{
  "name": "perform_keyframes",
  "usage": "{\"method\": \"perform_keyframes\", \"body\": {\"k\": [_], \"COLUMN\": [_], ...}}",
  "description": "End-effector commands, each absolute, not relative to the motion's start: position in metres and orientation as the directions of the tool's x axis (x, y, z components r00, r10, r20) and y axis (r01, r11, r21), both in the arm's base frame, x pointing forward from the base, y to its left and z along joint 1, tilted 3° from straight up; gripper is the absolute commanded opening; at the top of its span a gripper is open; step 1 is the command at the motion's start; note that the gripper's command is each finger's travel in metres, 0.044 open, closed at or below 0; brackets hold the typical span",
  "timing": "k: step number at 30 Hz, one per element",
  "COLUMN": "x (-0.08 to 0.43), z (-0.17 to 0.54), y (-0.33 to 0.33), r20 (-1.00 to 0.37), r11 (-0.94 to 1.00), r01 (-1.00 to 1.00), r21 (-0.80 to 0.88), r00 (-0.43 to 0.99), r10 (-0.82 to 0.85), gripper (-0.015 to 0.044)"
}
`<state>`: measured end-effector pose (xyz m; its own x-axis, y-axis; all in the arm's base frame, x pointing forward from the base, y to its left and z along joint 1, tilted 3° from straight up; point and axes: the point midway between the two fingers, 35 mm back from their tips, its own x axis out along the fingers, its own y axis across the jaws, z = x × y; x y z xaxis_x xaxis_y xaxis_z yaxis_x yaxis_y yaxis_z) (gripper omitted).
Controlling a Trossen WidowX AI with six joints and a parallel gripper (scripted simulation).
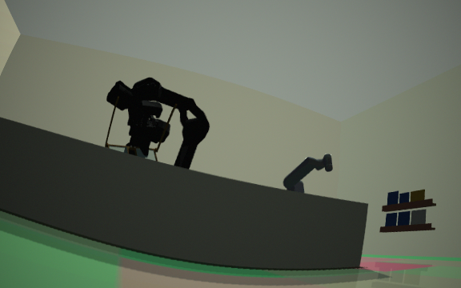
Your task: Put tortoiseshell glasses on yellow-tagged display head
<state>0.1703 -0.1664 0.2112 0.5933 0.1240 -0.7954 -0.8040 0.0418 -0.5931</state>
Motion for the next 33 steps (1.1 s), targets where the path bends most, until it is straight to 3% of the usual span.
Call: {"method": "perform_keyframes", "body": {"k": [1, 33], "x": [0.177, 0.230], "z": [0.206, 0.170], "y": [-0.161, -0.085], "r20": [-0.816, -0.950], "r11": [0.063, 0.159], "r01": [-0.828, -0.967], "r21": [-0.557, -0.197], "r00": [0.559, 0.229], "r10": [0.148, 0.213], "gripper": [0.0000, 0.0000]}}
